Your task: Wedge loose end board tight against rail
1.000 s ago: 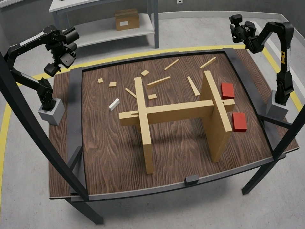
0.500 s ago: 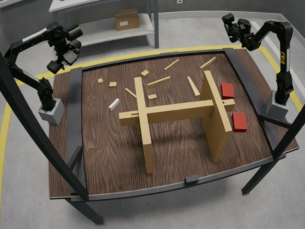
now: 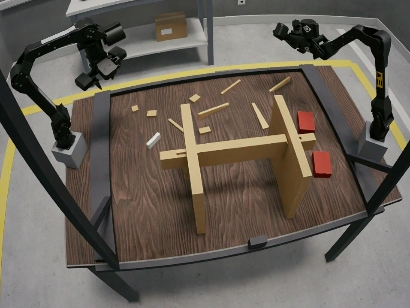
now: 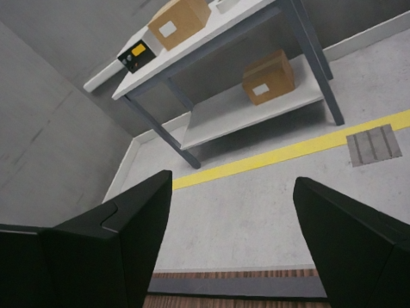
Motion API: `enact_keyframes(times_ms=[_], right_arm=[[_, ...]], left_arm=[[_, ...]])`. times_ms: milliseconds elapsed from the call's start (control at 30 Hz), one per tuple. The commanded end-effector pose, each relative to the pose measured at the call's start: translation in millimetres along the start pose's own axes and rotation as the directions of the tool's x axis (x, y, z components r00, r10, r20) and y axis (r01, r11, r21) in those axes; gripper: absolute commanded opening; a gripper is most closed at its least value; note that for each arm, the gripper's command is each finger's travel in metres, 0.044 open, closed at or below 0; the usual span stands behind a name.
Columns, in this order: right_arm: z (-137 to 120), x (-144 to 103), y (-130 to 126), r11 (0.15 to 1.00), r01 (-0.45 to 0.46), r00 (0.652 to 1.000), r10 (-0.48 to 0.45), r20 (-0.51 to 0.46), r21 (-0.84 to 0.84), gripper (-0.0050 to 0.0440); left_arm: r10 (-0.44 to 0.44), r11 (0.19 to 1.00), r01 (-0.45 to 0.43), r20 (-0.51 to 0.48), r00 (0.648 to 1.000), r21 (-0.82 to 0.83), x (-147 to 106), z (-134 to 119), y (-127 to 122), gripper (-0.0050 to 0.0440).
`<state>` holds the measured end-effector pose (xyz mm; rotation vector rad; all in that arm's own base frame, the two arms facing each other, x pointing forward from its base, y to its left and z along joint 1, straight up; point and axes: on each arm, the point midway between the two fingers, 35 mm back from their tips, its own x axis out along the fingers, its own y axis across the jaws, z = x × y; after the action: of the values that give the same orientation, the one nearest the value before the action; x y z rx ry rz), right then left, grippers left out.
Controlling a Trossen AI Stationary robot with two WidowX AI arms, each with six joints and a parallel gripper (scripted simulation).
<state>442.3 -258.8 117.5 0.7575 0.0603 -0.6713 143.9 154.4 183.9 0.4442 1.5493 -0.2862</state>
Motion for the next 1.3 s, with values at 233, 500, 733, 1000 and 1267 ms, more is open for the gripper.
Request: enact_keyframes(times_ms=[233, 500, 733, 1000, 1267], right_arm=[[-34.5, -1.5, 77.6, 0.907, -0.128, 0.974, 0.039, -0.224, -0.401, 0.0248], [-70.1, -21.0, 126.9, 0.716, -0.312, 0.916, 0.051, -0.399, -0.624, 0.0248], [-109.6, -45.6, 157.3, 0.461, -0.5, 0.83, 0.013, -0.558, -0.733, 0.0248], [-121.4, -87.1, 199.2, 0.196, -0.649, 0.752, 0.024, -0.658, -0.735, 0.0248], [-162.5, -146.4, 223.0, -0.224, -0.802, 0.581, -0.081, -0.81, -0.553, 0.0248]], left_arm=[[-0.034, 0.993, 0.019, 0.134, 0.99, 0.113, -18.5, 49.3, 26.5, 0.0248], [-0.077, 0.98, 0.033, 0.226, 0.971, 0.196, -27.1, 89.0, 41.5, 0.0248], [-0.132, 0.961, 0.047, 0.304, 0.944, 0.273, -33.1, 126.7, 50.5, 0.0248], [-0.177, 0.94, 0.044, 0.371, 0.912, 0.339, -38.6, 161.6, 57.1, 0.0248], [-0.273, 0.896, 0.056, 0.447, 0.852, 0.441, -42.4, 213.2, 57.4, 0.0248]])
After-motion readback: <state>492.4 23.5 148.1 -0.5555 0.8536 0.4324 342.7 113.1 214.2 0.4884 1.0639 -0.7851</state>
